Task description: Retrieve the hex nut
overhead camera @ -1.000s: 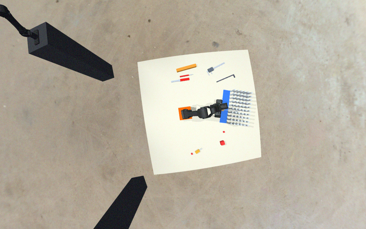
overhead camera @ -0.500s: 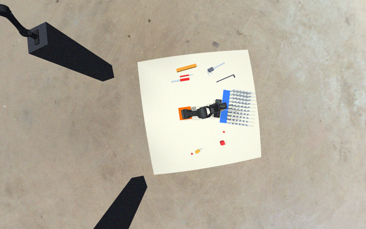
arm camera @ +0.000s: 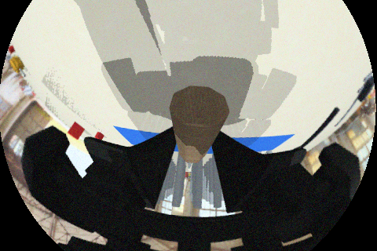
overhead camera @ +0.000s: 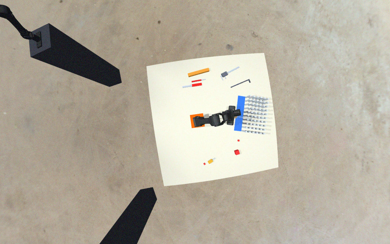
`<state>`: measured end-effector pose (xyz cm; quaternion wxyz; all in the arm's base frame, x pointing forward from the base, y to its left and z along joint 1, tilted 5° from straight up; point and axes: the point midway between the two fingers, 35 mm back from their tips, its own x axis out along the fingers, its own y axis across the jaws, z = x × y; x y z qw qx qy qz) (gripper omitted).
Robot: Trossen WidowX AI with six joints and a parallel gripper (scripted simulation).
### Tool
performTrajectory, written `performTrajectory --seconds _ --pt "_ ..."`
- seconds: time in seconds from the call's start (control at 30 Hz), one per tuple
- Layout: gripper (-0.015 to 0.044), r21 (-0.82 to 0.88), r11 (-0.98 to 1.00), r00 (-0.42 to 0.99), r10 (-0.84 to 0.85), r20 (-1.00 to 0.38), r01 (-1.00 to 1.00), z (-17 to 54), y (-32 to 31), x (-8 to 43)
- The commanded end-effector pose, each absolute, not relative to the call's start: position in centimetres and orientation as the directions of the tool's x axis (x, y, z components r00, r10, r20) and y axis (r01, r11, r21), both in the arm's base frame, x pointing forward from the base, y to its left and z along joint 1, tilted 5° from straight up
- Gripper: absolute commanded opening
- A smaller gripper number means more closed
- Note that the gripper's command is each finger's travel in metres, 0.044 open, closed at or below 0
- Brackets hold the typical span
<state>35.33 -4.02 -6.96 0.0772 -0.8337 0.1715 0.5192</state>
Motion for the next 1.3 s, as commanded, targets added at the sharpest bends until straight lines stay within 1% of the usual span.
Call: performTrajectory --seconds 0.0,1.27 --pt "0.0 0.051 -0.927 0.404 -0.21 -0.891 -0.371 -6.9 -4.0 35.0" --pt "0.0 0.051 -0.927 0.402 -0.209 -0.891 -0.371 -6.9 -3.1 32.8"
